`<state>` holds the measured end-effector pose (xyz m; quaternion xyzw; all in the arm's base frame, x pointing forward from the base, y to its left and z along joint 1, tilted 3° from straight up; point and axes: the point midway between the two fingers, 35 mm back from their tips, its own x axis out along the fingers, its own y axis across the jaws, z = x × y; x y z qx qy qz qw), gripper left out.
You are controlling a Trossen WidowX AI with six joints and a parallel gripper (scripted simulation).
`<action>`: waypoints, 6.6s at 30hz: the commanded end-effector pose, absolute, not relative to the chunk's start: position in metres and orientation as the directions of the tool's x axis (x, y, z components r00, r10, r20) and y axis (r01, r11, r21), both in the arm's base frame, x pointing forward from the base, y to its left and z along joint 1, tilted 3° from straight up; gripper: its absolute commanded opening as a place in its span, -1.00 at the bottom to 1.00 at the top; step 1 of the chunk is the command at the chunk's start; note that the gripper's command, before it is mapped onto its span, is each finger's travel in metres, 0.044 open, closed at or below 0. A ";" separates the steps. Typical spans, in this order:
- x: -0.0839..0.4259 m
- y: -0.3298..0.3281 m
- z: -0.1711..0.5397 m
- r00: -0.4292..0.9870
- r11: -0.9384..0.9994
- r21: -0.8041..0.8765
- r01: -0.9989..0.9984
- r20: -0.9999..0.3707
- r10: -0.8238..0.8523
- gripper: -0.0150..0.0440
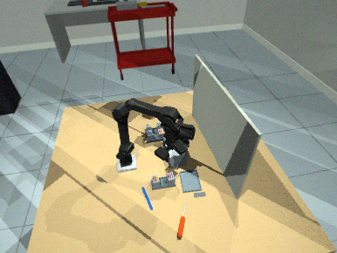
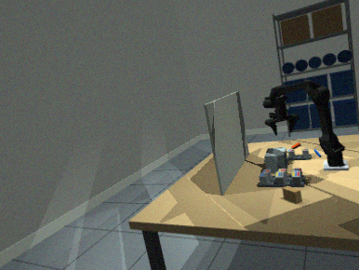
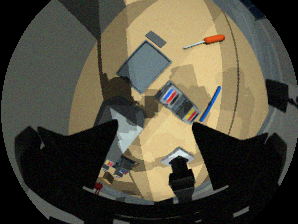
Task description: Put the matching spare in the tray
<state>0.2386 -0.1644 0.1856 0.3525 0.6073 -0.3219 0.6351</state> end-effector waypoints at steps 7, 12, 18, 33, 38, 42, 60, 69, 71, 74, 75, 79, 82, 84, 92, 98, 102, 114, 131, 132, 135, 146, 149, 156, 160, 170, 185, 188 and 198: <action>0.149 -0.186 0.153 0.024 -0.005 0.023 1.000 -0.999 0.034 1.00; 0.149 -0.186 0.153 0.024 -0.005 0.023 1.000 -0.999 0.034 1.00; 0.147 -0.185 0.137 0.023 -0.005 0.023 1.000 -0.999 0.034 0.64; 0.143 -0.183 0.110 0.023 -0.005 0.023 1.000 -0.999 0.034 0.53; 0.143 -0.183 0.102 0.023 -0.005 0.023 1.000 -0.999 0.034 0.53; 0.144 -0.184 0.096 0.023 -0.005 0.023 1.000 -0.999 0.034 0.53; 0.143 -0.183 0.066 0.023 -0.005 0.023 1.000 -0.999 0.034 0.53; 0.142 -0.182 0.051 0.023 -0.005 0.023 1.000 -0.999 0.034 0.53; 0.142 -0.181 0.048 0.023 -0.005 0.023 1.000 -0.999 0.035 0.53; 0.142 -0.181 0.043 0.023 -0.005 0.023 1.000 -0.999 0.035 0.53; 0.141 -0.180 0.041 0.023 -0.005 0.023 1.000 -0.999 0.035 0.53; 0.141 -0.179 0.035 0.023 -0.005 0.023 1.000 -0.999 0.035 0.53; 0.140 -0.179 0.032 0.023 -0.005 0.022 1.000 -0.999 0.035 0.53; 0.140 -0.179 0.032 0.023 -0.005 0.022 1.000 -0.999 0.035 0.53; 0.141 -0.179 0.034 0.024 -0.006 0.024 1.000 -0.999 0.037 0.08; 0.141 -0.179 0.034 0.024 -0.006 0.024 1.000 -0.999 0.037 -0.12; 0.141 -0.179 0.034 0.024 -0.006 0.024 1.000 -0.999 0.037 -0.34; 0.141 -0.180 0.041 0.024 -0.006 0.023 1.000 -0.999 0.037 -0.49; 0.139 -0.182 0.113 0.023 -0.005 0.022 1.000 -0.999 0.034 -0.49; 0.139 -0.182 0.113 0.023 -0.005 0.022 1.000 -0.999 0.034 -0.49; 0.139 -0.182 0.113 0.023 -0.005 0.022 1.000 -0.999 0.034 -0.49; 0.144 -0.186 0.142 0.021 -0.008 0.020 1.000 -0.999 0.037 -0.49; 0.146 -0.187 0.153 0.021 -0.007 0.021 1.000 -0.999 0.036 -0.49; 0.148 -0.187 0.180 0.023 -0.005 0.023 1.000 -0.999 0.034 -0.49; 0.148 -0.187 0.186 0.023 -0.005 0.023 1.000 -0.999 0.034 -0.49; 0.182 -0.202 0.194 0.030 -0.005 0.029 1.000 -0.999 0.029 -0.49; 0.244 -0.218 0.199 0.043 -0.003 0.043 0.999 -0.999 0.021 -0.49; 0.257 -0.220 0.199 0.045 -0.003 0.045 0.999 -0.999 0.020 -0.49; 0.300 -0.222 0.194 0.054 -0.005 0.054 0.999 -0.998 0.020 -0.49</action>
